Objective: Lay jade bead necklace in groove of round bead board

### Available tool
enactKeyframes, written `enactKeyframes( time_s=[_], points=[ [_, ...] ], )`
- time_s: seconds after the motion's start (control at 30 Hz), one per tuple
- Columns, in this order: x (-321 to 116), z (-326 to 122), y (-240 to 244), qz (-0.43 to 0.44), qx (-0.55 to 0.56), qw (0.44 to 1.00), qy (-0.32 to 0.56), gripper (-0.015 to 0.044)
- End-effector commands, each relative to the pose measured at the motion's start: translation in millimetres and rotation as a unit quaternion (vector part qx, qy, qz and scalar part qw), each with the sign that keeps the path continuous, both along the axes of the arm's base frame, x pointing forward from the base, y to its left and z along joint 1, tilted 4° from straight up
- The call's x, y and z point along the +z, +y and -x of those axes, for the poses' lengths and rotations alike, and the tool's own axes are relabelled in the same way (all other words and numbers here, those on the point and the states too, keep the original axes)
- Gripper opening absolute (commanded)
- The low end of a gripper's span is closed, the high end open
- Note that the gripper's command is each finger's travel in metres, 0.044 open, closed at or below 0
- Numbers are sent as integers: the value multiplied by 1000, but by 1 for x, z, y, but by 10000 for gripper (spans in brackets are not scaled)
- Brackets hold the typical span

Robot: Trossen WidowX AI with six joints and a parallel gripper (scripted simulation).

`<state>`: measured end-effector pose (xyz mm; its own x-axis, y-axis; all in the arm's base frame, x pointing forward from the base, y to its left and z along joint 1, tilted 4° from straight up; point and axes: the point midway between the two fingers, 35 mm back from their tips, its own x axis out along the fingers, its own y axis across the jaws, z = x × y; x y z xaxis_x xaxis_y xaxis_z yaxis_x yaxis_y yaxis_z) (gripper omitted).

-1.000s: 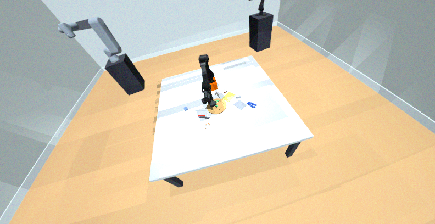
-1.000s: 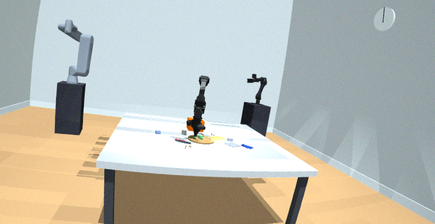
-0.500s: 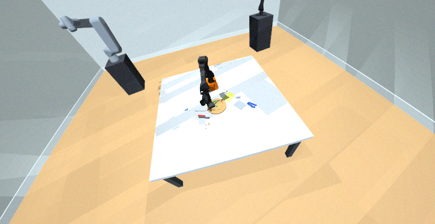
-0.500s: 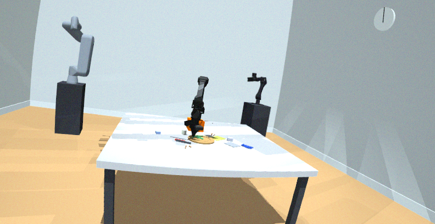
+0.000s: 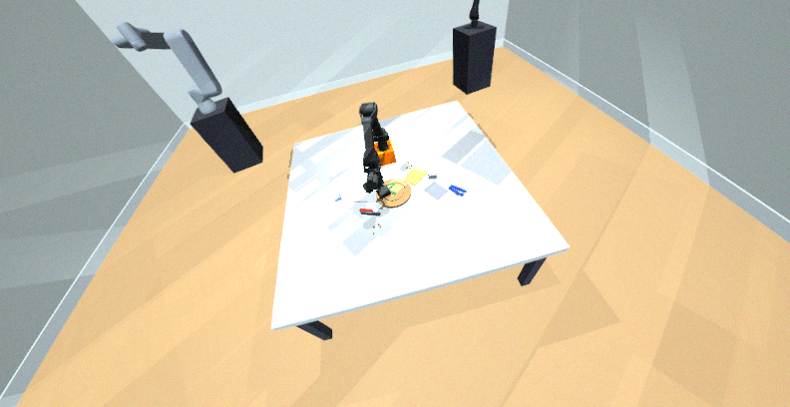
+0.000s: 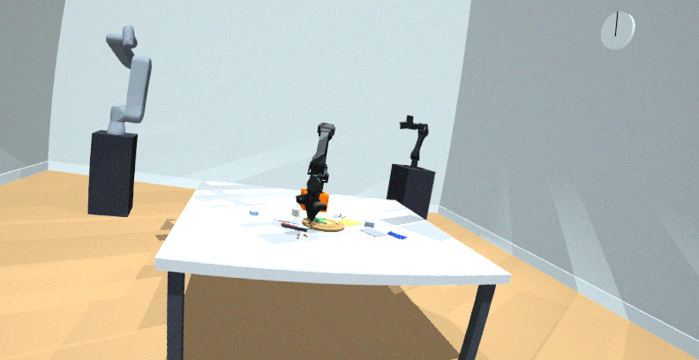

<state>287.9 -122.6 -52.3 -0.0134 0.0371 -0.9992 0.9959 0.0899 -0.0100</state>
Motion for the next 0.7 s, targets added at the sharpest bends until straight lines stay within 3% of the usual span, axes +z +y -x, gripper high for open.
enactKeyframes(
  time_s=[0.0, 0.27, 0.67],
  points=[
    [0, 0, 0, 0, 0, 1000, 0, 236],
    [1, 1, 0, -1, 0, 1000, 3, 440],
    [5, 1, 0, 0, 2, 1000, 5, 440]
  ],
)
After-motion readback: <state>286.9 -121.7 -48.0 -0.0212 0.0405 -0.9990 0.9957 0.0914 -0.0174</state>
